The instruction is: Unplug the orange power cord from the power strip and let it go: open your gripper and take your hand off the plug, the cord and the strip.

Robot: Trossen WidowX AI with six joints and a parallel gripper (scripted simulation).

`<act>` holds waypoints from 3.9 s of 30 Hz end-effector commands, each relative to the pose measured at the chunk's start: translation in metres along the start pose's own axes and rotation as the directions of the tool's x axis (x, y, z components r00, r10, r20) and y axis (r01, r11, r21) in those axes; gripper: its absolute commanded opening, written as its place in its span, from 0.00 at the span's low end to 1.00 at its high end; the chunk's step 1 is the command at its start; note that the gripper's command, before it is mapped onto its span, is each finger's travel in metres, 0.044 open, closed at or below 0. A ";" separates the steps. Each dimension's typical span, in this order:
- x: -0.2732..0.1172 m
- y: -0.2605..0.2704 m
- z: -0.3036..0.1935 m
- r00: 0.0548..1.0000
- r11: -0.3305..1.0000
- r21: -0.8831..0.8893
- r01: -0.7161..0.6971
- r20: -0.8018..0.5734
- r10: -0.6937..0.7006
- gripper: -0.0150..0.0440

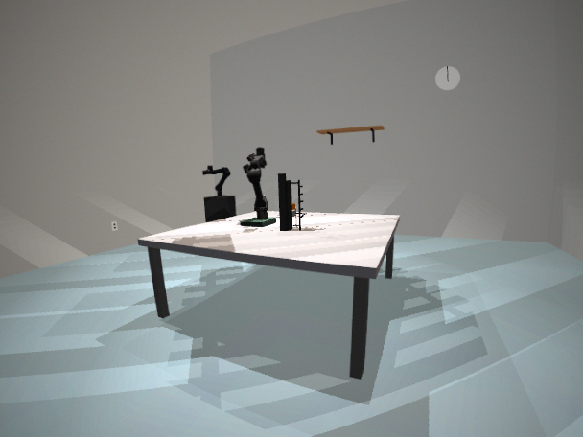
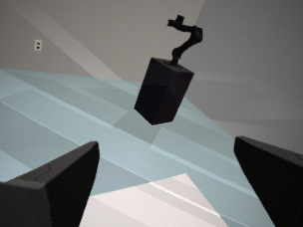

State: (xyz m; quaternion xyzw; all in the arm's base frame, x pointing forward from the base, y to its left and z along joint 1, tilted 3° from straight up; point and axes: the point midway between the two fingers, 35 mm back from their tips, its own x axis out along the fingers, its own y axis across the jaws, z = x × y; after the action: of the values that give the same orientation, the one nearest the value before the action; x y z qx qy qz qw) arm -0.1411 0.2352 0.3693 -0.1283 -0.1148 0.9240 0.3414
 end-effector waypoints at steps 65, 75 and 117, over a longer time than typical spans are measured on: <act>-0.445 0.046 -0.298 0.140 0.448 0.287 0.847 -0.933 0.332 0.53; -0.453 0.060 -0.295 0.140 0.447 0.287 0.847 -0.932 0.333 0.53; -0.455 0.067 -0.303 0.136 0.446 0.280 0.850 -0.935 0.328 0.25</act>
State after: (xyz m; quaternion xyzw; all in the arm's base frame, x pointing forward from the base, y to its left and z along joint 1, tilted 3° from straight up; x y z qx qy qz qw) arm 0.2466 -0.0783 0.1365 -0.4569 0.5566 0.4399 0.5366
